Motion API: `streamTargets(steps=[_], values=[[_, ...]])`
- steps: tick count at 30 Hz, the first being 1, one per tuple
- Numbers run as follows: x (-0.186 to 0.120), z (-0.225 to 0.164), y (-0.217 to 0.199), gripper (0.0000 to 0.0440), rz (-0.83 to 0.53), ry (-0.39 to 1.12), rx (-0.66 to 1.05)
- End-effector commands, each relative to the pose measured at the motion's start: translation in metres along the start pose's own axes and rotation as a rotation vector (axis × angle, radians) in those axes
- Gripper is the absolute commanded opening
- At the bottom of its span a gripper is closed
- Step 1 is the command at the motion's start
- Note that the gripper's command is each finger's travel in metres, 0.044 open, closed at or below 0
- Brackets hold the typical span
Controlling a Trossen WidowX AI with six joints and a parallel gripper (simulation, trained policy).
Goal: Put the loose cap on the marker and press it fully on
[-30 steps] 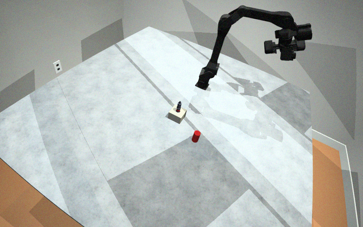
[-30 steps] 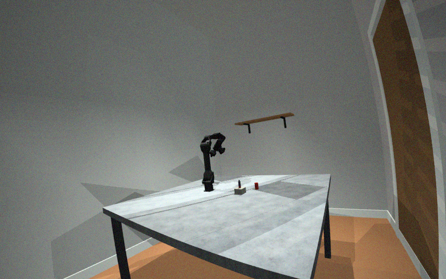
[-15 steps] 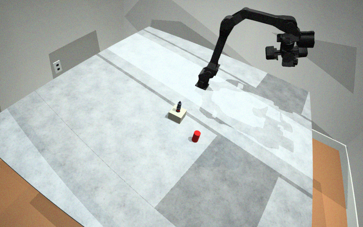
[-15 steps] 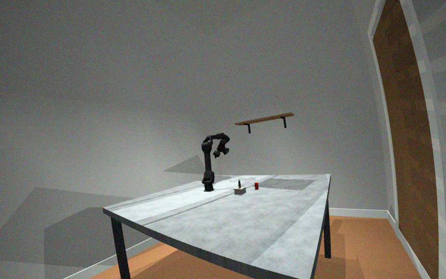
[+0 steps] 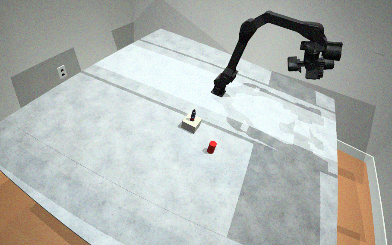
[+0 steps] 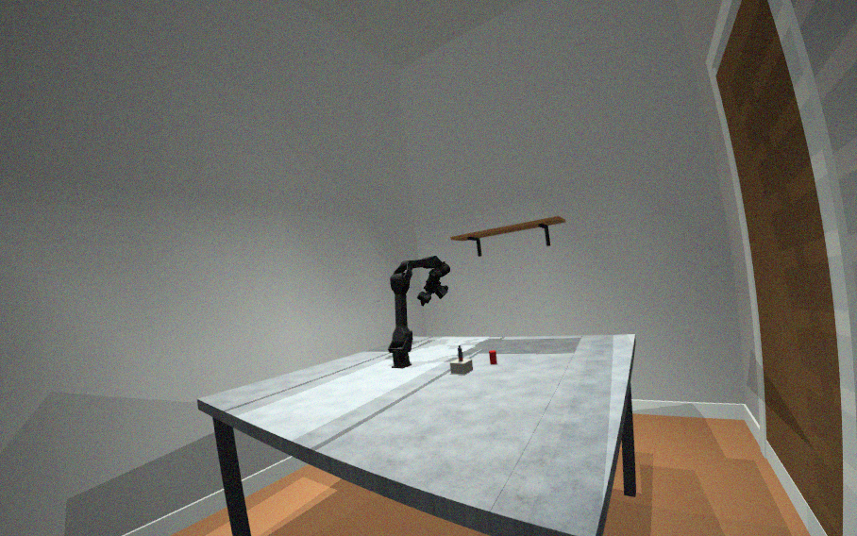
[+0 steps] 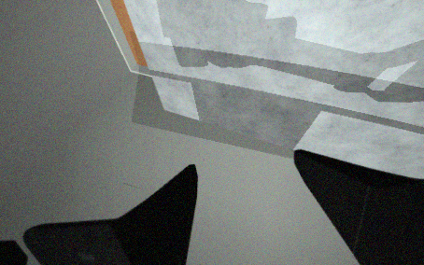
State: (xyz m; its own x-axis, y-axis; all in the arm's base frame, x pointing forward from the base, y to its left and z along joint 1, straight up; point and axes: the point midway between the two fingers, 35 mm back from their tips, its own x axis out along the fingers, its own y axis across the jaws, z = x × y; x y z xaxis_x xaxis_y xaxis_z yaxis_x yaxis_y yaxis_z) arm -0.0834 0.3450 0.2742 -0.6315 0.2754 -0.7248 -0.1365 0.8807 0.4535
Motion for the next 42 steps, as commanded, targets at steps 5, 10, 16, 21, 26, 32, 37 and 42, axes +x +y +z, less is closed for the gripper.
streamTargets(steps=[5, 10, 16, 21, 26, 32, 37, 42], values=[[-0.008, 0.025, 0.0, 0.0326, 0.0, -0.04, 0.005], [-0.013, 0.04, -0.001, 0.0326, -0.001, -0.062, 0.011], [-0.02, 0.059, -0.003, 0.0327, -0.003, -0.088, 0.018], [-0.026, 0.075, -0.005, 0.0327, -0.004, -0.11, 0.025], [-0.032, 0.091, -0.009, 0.0327, -0.006, -0.132, 0.033], [-0.041, 0.111, -0.013, 0.0327, -0.008, -0.158, 0.043], [-0.048, 0.127, -0.018, 0.0327, -0.009, -0.179, 0.051], [-0.056, 0.143, -0.023, 0.0328, -0.011, -0.2, 0.061]])
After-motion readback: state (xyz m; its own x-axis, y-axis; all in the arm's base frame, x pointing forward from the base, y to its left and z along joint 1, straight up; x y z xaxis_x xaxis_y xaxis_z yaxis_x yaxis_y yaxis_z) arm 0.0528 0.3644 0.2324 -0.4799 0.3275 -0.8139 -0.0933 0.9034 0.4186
